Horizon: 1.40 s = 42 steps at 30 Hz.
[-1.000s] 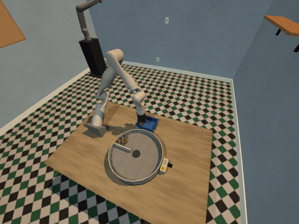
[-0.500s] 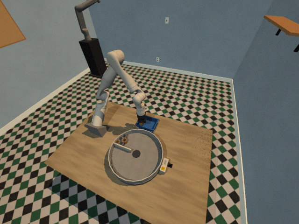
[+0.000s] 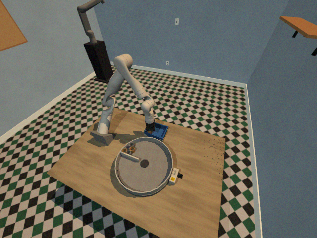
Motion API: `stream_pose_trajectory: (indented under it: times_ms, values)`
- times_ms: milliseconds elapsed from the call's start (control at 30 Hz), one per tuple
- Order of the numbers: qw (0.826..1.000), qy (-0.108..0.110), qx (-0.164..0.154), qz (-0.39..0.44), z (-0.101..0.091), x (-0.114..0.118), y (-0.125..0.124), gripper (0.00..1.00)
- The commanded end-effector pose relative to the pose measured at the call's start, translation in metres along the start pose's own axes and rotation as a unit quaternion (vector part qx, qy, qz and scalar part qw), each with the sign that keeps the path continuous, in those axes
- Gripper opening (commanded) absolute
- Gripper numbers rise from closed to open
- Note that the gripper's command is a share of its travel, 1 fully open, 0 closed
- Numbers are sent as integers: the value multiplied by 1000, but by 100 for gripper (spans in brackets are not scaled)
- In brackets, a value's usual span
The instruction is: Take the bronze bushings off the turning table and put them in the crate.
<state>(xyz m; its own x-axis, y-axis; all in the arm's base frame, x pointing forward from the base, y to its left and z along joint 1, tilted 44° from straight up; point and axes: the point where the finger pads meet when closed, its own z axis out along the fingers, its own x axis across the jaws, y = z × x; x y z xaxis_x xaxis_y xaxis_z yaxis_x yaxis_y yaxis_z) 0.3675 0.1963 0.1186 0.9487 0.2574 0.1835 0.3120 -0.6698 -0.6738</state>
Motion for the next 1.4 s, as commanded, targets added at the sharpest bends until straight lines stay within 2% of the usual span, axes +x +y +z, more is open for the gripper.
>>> stream_pose_trajectory:
  times_ms: [0,267,1233,1267,1367]
  values:
    - [1000,0,0,0,0,0,0,0]
    - [1000,0,0,0,8,0,0,0]
    - [1000,0,0,0,12,0,0,0]
    - [1000,0,0,0,11,0,0,47]
    - [1000,0,0,0,11,0,0,47]
